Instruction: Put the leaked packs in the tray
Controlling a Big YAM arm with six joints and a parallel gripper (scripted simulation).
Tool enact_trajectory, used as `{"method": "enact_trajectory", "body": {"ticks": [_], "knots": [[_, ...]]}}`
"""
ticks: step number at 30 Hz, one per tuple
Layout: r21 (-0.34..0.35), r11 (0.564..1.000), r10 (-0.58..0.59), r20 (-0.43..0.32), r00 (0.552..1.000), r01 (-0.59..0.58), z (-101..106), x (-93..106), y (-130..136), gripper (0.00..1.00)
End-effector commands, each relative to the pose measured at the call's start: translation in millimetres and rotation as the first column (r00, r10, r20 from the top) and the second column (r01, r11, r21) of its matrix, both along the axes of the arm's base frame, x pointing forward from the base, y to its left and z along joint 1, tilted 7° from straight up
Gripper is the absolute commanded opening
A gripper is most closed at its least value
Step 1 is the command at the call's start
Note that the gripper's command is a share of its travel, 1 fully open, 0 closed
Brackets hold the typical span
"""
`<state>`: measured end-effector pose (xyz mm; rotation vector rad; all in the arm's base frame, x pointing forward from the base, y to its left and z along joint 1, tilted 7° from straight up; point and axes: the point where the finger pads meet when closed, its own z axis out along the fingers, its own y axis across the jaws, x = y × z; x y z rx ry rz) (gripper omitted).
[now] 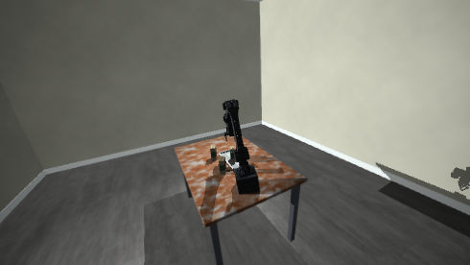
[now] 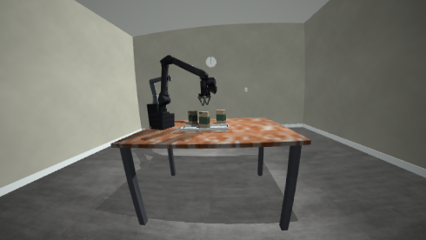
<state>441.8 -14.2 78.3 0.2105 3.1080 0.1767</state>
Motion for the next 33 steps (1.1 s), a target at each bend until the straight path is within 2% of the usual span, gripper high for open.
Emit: {"method": "enact_trajectory", "body": {"ticks": [1, 4, 5, 7, 9, 11, 12, 14, 15, 17, 18, 19, 22, 24, 25, 27, 33], "knots": [[-0.001, 1.0, 0.001, 0.021, 1.0, -0.001, 10, 20.6, -9, 0.77], [0.001, 1.0, 0.004, 0.0, 1.0, -0.004, 2, 11.8, -7, 0.77], [-0.001, 1.0, 0.01, 0.023, 1.0, -0.01, 8, 21.0, -4, 0.77], [0.0, 1.0, -0.011, 0.017, 1.0, 0.011, 12, 33.5, 18, 0.77], [0.001, 0.999, -0.048, 0.013, 0.999, 0.048, 15, 54.2, 50, 0.77], [0.001, 0.999, -0.048, 0.013, 0.999, 0.048, 18, 60.4, 56, 0.77], [0.003, 0.997, -0.071, 0.011, 0.997, 0.071, 16, 66.4, 74, 0.77], [0.003, 0.997, -0.071, 0.011, 0.997, 0.071, 21, 75.3, 83, 0.77], [0.005, 0.996, -0.094, 0.008, 0.995, 0.094, 22, 85.1, 108, 0.77], [0.005, 0.996, -0.094, 0.008, 0.995, 0.094, 22, 85.1, 108, 0.77], [0.008, 0.993, -0.115, 0.006, 0.993, 0.115, 25, 98.3, 138, 0.77], [0.01, 0.991, -0.131, 0.004, 0.991, 0.131, 26, 103.0, 157, 0.77], [0.012, 0.989, -0.146, 0.002, 0.989, 0.146, 28, 110.1, 180, 0.77], [0.012, 0.989, -0.147, 0.001, 0.989, 0.146, 28, 110.4, 181, 0.77], [0.012, 0.986, -0.164, 0.001, 0.986, 0.164, 28, 113.2, 171, 0.77], [0.03, 0.985, -0.172, 0.042, 0.984, 0.17, 52, 115.0, 167, 0.77], [0.031, 0.985, -0.172, 0.041, 0.984, 0.17, 52, 114.9, 168, 0.77]]}}
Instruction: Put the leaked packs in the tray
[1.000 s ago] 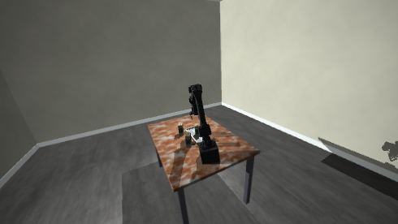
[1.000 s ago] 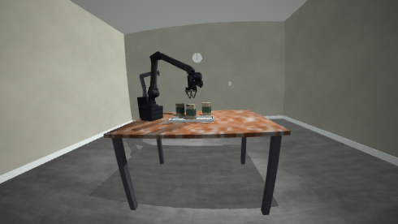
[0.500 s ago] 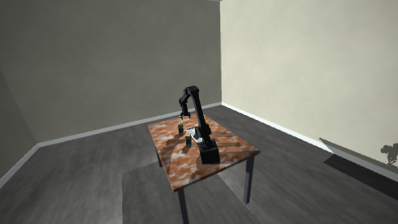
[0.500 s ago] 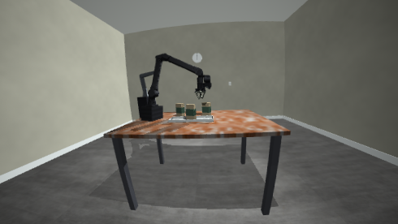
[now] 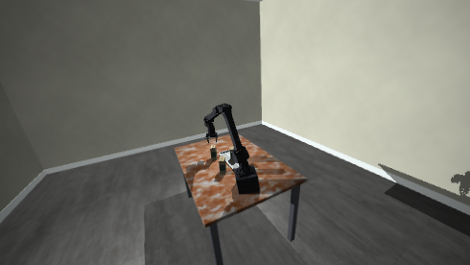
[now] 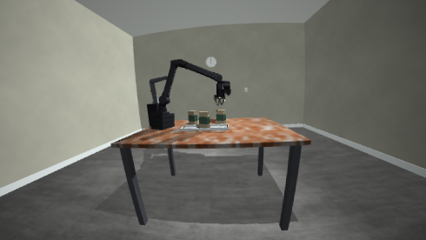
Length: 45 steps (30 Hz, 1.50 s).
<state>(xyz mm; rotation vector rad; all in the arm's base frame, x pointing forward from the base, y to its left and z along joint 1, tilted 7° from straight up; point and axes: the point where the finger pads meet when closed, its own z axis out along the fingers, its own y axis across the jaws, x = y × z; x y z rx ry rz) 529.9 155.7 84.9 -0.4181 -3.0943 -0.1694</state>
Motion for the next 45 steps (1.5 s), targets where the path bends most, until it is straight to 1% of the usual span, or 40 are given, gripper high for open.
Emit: {"method": "enact_trajectory", "body": {"ticks": [1, 2, 3, 37, 38, 40, 41, 42, 45], "knots": [[0.023, 0.999, -0.042, 0.088, 0.995, 0.04, 46, 26.8, -2, 0.77], [0.025, 0.999, -0.028, 0.093, 0.995, 0.025, 46, 25.5, 6, 0.77], [0.025, 0.999, -0.026, 0.093, 0.995, 0.023, 46, 25.2, 7, 0.77], [0.027, 0.999, -0.026, 0.1, 0.995, 0.024, 45, 27.0, 8, 0.77], [0.027, 0.999, -0.025, 0.101, 0.995, 0.022, 38, 29.8, 9, 0.77], [0.018, 1.0, -0.019, 0.069, 0.997, 0.018, 13, 28.7, 13, 0.77], [0.017, 1.0, -0.017, 0.067, 0.998, 0.016, 8, 27.5, 14, 0.77], [0.003, 1.0, -0.016, 0.018, 1.0, 0.016, -15, 8.9, 10, 0.77], [0.002, 1.0, -0.016, 0.014, 1.0, 0.016, -31, 7.4, 11, 0.77]]}}
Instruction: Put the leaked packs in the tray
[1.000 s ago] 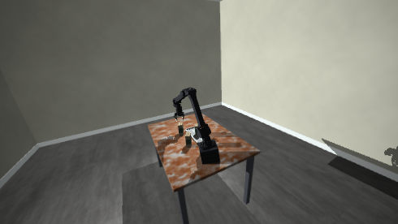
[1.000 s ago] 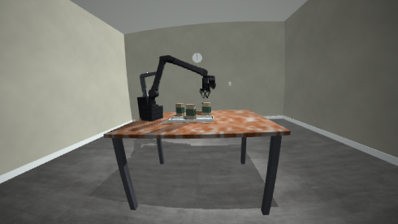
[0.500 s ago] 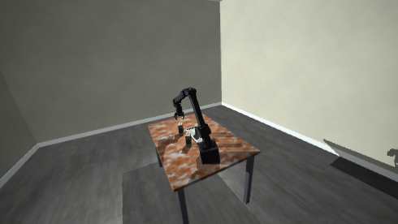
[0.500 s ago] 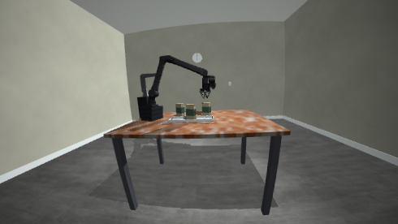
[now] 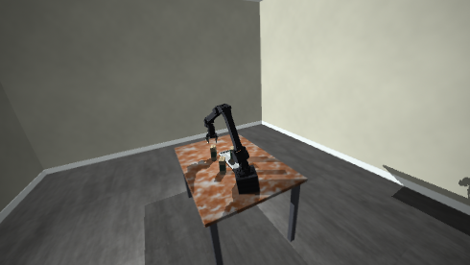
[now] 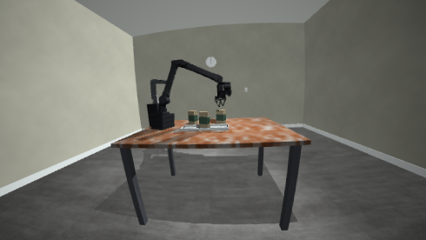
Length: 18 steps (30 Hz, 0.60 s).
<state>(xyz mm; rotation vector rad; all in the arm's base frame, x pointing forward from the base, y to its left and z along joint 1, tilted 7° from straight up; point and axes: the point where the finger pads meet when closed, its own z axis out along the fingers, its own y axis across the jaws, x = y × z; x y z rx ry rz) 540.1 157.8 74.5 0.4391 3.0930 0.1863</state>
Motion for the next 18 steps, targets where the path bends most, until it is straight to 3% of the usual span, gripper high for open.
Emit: {"method": "enact_trajectory", "body": {"ticks": [1, 4, 5, 7, 8, 18], "knots": [[-0.005, 1.0, -0.001, -0.013, 1.0, 0.001, -24, -2.8, 9, 0.77], [-0.005, 1.0, -0.001, -0.013, 1.0, 0.001, -28, -2.8, 10, 0.77], [0.007, 1.0, -0.001, 0.03, 1.0, 0.001, -4, 0.4, 11, 0.77], [0.007, 1.0, -0.001, 0.03, 1.0, 0.001, -4, 0.4, 11, 0.77], [0.021, 1.0, -0.007, 0.078, 0.997, 0.006, 16, 20.8, 13, 0.77], [0.02, 1.0, -0.008, 0.074, 0.997, 0.006, 16, 20.0, 13, 0.77]]}}
